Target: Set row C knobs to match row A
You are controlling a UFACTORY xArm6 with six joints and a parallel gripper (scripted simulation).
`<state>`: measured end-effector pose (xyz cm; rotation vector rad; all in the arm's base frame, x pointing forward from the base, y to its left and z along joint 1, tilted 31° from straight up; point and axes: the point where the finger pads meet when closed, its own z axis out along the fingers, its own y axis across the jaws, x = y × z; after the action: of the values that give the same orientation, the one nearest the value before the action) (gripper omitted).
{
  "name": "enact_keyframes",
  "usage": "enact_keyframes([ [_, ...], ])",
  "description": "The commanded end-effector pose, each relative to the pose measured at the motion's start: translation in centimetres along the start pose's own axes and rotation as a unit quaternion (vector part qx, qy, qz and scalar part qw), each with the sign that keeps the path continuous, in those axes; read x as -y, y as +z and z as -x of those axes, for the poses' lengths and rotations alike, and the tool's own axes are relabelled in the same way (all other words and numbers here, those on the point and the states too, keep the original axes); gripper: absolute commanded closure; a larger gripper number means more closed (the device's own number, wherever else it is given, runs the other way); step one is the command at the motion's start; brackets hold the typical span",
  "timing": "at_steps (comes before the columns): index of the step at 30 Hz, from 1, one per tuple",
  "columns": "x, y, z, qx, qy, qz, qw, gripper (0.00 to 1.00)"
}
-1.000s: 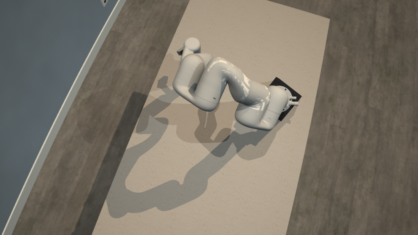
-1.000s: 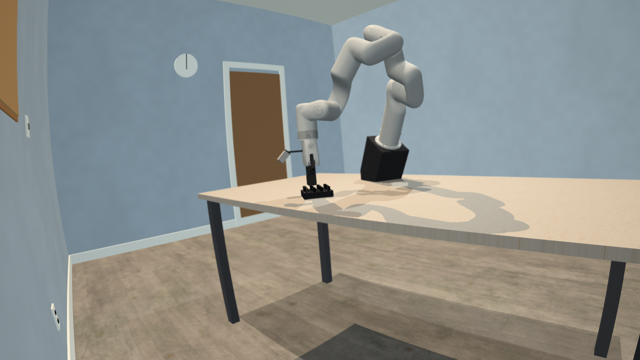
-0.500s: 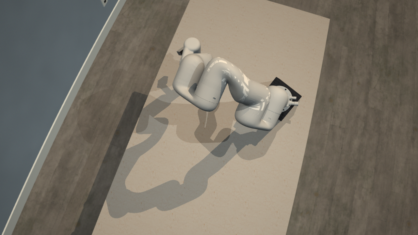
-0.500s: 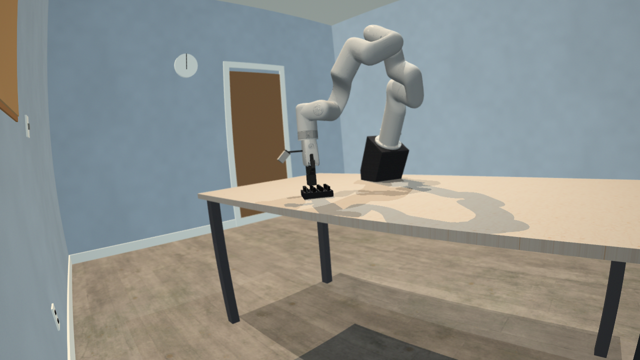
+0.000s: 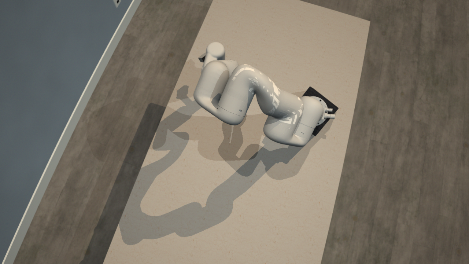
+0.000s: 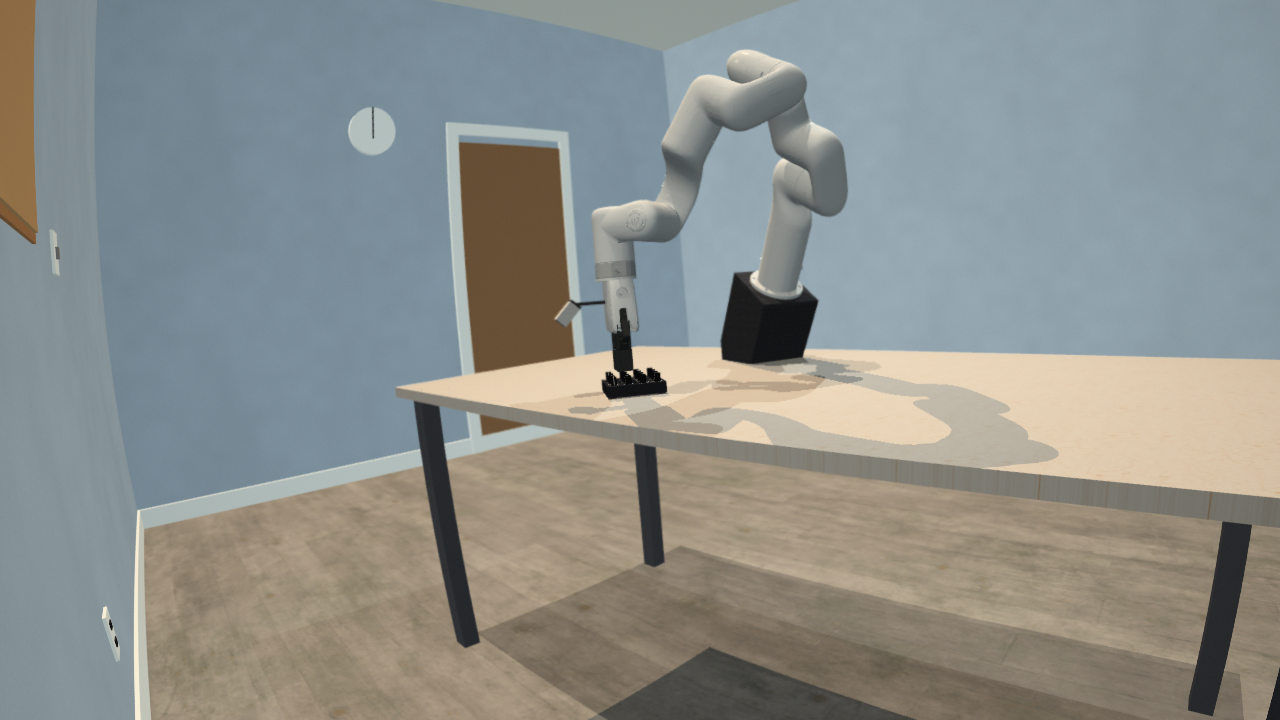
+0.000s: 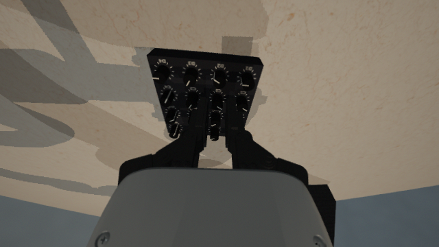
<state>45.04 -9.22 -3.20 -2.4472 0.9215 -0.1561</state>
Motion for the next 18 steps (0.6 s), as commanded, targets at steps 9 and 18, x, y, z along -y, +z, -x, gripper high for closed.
enact_keyframes([
  [9,0.05,0.51,-0.13,-0.002,0.0,0.0,1.0,0.81],
  [18,0.05,0.93,-0.13,-0.002,0.0,0.0,1.0,0.81],
])
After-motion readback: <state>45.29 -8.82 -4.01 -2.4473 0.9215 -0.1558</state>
